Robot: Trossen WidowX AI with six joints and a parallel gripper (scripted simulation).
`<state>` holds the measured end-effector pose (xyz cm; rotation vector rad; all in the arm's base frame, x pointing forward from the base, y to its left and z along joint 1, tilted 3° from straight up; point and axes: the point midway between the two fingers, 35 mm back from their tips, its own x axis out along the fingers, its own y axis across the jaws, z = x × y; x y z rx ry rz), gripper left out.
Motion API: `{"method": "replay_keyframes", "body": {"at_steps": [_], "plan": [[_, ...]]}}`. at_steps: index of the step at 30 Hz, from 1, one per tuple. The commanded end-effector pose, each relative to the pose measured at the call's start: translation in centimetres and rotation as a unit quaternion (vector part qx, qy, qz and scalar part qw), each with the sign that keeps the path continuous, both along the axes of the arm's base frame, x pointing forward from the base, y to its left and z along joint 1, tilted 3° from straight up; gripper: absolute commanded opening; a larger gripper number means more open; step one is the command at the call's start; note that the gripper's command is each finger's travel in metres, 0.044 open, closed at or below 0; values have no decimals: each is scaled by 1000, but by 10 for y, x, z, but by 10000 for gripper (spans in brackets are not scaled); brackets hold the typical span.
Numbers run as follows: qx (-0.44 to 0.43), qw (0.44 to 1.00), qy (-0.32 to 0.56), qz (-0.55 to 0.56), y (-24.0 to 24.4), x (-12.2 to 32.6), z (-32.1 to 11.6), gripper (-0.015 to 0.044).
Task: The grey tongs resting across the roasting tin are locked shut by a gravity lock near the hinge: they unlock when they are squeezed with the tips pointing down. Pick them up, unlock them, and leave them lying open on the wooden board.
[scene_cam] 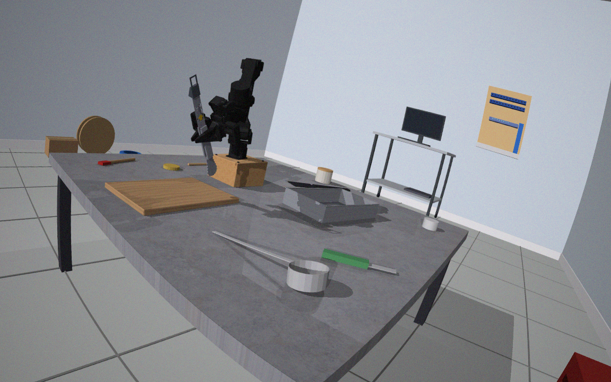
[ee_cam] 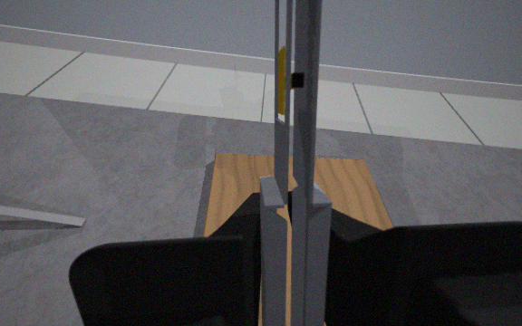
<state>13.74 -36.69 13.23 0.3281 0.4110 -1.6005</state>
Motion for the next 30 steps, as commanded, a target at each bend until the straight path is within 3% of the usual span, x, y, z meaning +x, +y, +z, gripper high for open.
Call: {"method": "replay_keyframes", "body": {"at_steps": [1, 30], "plan": [[18, 1000, -4, 2, -8, 2, 2, -150], [245, 969, -8, 7, -31, 2, -26, -150]]}}
